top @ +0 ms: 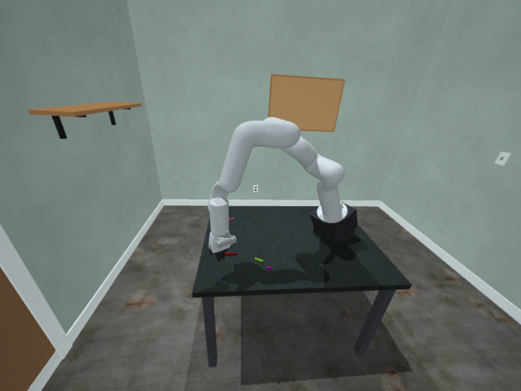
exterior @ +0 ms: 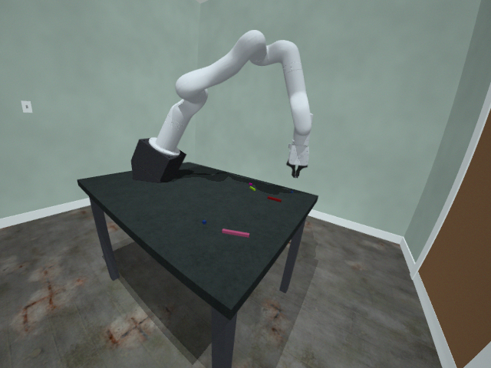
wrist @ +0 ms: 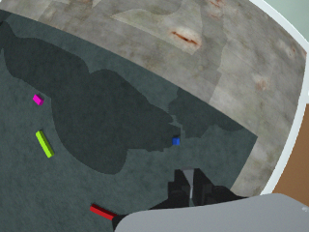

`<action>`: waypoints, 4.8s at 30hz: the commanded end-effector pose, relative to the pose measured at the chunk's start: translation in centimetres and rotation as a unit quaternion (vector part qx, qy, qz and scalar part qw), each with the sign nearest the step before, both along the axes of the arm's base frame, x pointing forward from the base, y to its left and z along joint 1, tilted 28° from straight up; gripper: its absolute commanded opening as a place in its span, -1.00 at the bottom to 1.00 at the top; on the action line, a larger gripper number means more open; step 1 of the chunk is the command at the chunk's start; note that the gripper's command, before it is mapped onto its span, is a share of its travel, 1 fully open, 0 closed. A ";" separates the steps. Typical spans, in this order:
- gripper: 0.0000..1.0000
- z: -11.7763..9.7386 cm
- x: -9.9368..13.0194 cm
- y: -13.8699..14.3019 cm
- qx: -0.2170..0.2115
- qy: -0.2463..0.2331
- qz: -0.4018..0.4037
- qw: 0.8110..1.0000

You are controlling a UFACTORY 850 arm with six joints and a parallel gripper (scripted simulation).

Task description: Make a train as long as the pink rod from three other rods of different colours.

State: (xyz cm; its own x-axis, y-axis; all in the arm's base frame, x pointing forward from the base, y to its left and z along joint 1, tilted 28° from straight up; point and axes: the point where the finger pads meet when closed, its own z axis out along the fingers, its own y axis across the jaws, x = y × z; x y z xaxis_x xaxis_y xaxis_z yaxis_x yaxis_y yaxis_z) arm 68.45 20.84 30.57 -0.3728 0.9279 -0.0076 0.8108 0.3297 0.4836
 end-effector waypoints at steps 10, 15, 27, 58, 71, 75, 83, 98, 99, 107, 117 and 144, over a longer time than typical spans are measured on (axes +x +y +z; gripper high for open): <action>-0.92 0.2 0.1 0.4 -0.011 0.001 -0.002 1.000; -0.92 0.1 0.2 0.4 -0.011 0.001 -0.001 1.000; -0.92 -2.1 1.4 0.9 -0.011 0.003 -0.001 1.000; -0.92 -7.5 4.2 2.0 -0.011 0.003 -0.001 1.000; -0.92 -7.5 4.2 2.0 -0.011 0.003 -0.001 1.000; -0.92 -7.5 4.2 2.0 -0.011 0.003 -0.001 1.000; -0.92 -7.5 4.2 2.0 -0.011 0.003 -0.001 1.000; -0.92 -7.5 4.3 1.9 -0.011 0.003 -0.001 1.000; -0.92 -7.5 4.3 1.9 -0.011 0.003 -0.001 1.000; -0.92 -7.5 4.3 1.9 -0.011 0.003 -0.001 1.000; -0.92 -7.5 4.3 1.9 -0.011 0.003 -0.001 1.000; -0.92 -8.5 4.8 2.1 -0.011 0.003 -0.001 1.000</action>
State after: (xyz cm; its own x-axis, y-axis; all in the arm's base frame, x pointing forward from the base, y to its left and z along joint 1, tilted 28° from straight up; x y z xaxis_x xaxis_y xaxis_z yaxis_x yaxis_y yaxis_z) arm 73.10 22.89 22.06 -0.3711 0.9282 -0.0262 0.8149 0.3391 0.4700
